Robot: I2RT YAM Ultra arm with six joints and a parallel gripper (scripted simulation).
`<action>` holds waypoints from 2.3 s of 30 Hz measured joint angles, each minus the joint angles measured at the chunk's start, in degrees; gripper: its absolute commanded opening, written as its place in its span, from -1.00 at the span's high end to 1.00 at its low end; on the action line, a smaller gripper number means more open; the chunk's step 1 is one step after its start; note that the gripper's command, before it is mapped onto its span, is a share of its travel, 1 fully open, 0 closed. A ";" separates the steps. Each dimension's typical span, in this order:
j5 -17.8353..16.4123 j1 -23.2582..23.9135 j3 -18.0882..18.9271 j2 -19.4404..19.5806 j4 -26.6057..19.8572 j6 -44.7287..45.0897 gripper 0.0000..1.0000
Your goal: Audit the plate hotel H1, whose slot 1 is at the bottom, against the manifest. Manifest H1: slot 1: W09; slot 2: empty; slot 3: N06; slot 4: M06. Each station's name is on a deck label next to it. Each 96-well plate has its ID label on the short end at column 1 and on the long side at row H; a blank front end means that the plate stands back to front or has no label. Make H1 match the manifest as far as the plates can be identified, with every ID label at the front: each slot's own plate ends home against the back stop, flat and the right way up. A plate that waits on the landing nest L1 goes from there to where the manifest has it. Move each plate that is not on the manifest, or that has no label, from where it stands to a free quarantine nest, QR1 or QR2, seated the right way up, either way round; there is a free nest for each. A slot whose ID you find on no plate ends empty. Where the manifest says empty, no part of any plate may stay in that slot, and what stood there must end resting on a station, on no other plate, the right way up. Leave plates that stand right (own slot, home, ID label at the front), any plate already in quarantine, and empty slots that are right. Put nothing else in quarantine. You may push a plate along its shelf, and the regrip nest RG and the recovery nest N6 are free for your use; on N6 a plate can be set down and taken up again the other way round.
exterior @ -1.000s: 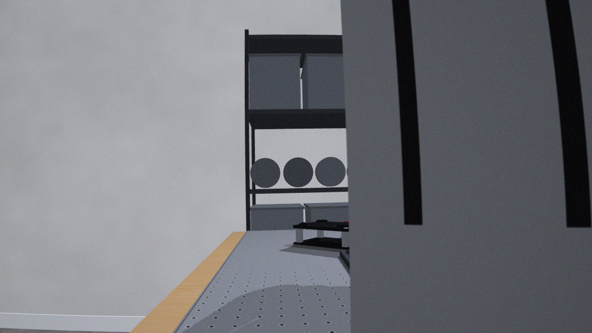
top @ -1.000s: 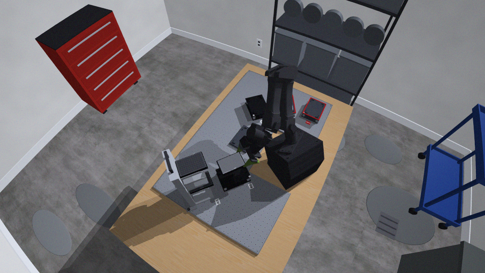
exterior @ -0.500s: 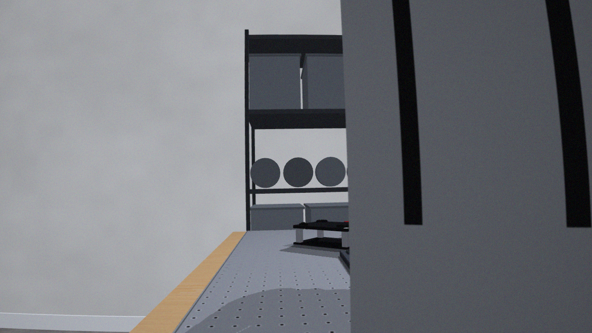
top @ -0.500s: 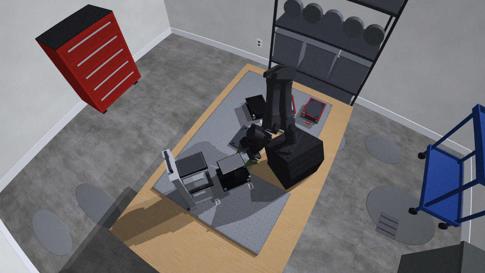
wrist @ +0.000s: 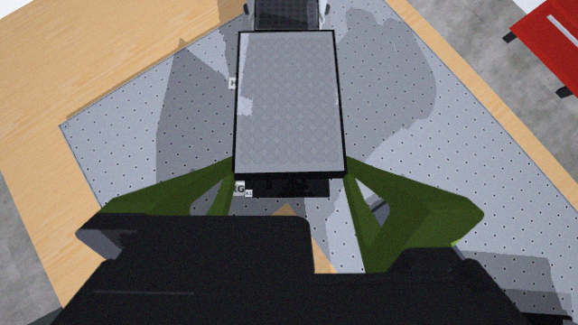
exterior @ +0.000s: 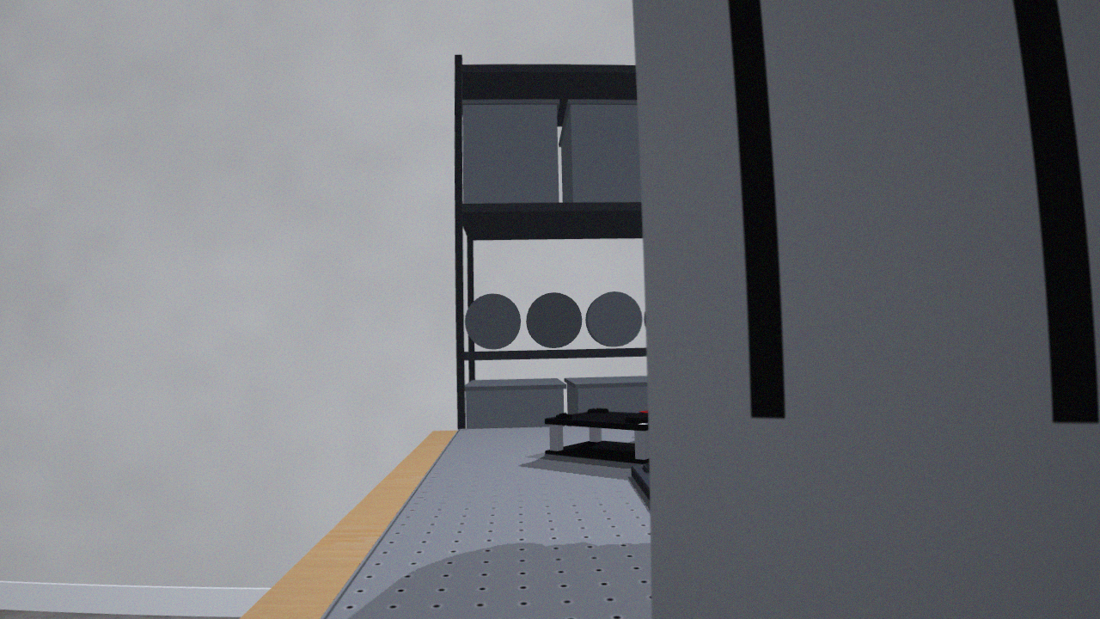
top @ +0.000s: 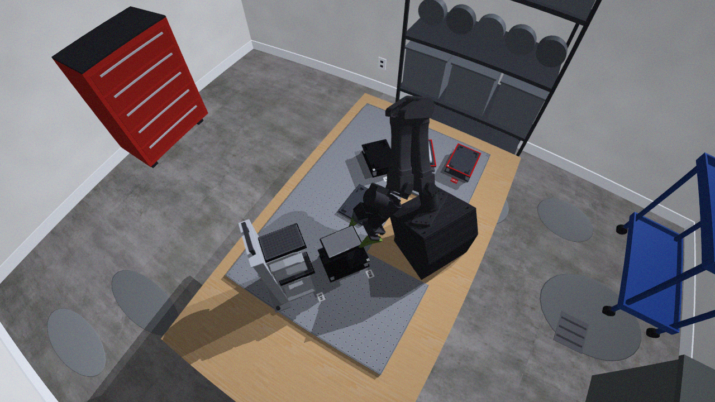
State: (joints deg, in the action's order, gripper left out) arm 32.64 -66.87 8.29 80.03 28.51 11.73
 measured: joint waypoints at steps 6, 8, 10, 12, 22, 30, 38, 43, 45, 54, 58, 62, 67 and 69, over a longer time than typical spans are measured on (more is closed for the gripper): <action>-0.31 0.31 0.00 0.81 1.60 0.35 -0.70; -0.46 0.48 -0.04 1.09 2.21 0.46 -0.70; -0.55 0.72 -0.39 1.42 2.86 0.57 -0.70; -0.66 0.87 -0.74 1.86 3.34 0.70 -0.70; -1.22 1.70 -0.92 4.00 6.05 1.36 -0.70; -1.70 2.29 -1.60 5.57 8.46 1.81 -0.70; -2.19 3.04 -1.77 7.58 10.71 2.34 -0.70; -2.49 3.32 -1.75 8.44 12.15 2.62 -0.70; -2.58 3.52 -1.75 8.92 12.74 2.73 -0.70; -3.17 4.33 -2.56 11.47 15.58 3.32 -0.70; -3.39 4.44 -2.54 12.09 16.70 3.54 -0.70; -3.58 4.90 -2.54 13.03 17.92 3.76 -0.70; -3.91 5.35 -2.54 14.43 19.54 4.07 -0.70; -4.07 5.51 -2.54 14.99 20.20 4.20 -0.70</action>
State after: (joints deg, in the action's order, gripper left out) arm 28.58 -61.36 5.76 95.02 48.71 15.92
